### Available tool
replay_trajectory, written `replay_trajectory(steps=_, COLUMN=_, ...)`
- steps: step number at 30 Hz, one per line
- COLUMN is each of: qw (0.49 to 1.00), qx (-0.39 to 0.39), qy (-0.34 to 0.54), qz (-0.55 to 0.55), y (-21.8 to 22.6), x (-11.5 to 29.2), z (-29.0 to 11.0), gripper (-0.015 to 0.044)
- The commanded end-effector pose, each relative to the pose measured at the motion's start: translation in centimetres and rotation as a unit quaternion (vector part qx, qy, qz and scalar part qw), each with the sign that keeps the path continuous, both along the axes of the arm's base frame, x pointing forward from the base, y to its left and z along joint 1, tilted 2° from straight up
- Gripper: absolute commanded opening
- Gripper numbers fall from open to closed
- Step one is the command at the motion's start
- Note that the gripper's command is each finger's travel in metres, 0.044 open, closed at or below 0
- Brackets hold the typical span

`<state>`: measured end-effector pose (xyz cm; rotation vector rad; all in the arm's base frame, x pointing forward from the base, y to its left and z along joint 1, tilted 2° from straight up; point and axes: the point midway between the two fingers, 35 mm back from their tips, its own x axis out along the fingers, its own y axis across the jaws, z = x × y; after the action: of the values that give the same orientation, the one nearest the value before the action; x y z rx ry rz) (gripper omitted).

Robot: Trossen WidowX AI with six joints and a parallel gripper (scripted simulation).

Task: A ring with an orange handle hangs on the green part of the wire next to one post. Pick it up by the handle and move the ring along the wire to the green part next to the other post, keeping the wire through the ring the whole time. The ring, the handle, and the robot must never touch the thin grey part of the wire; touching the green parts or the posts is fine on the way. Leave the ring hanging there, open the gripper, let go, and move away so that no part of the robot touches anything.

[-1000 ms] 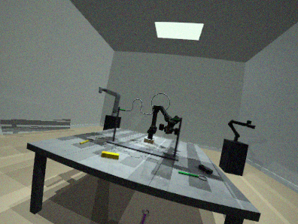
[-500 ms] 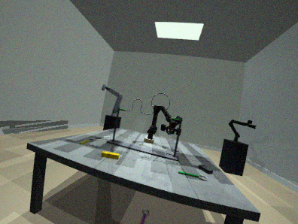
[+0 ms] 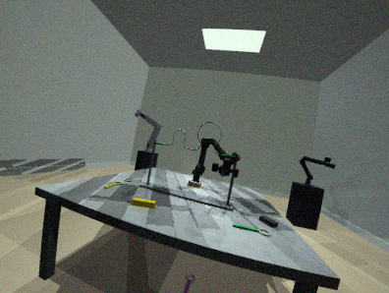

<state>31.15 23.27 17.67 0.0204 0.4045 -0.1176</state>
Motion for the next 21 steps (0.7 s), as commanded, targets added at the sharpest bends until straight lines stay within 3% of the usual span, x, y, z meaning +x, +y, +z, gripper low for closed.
replay_trajectory(steps=1, qw=1.000, qx=0.005, qy=-0.004, qz=-0.002, y=0.6, x=0.1, z=0.4, gripper=-0.0150)
replay_trajectory(steps=21, qw=1.000, qx=0.005, qy=-0.005, qz=-0.002, y=1.0, x=0.2, z=-1.3, gripper=-0.0150)
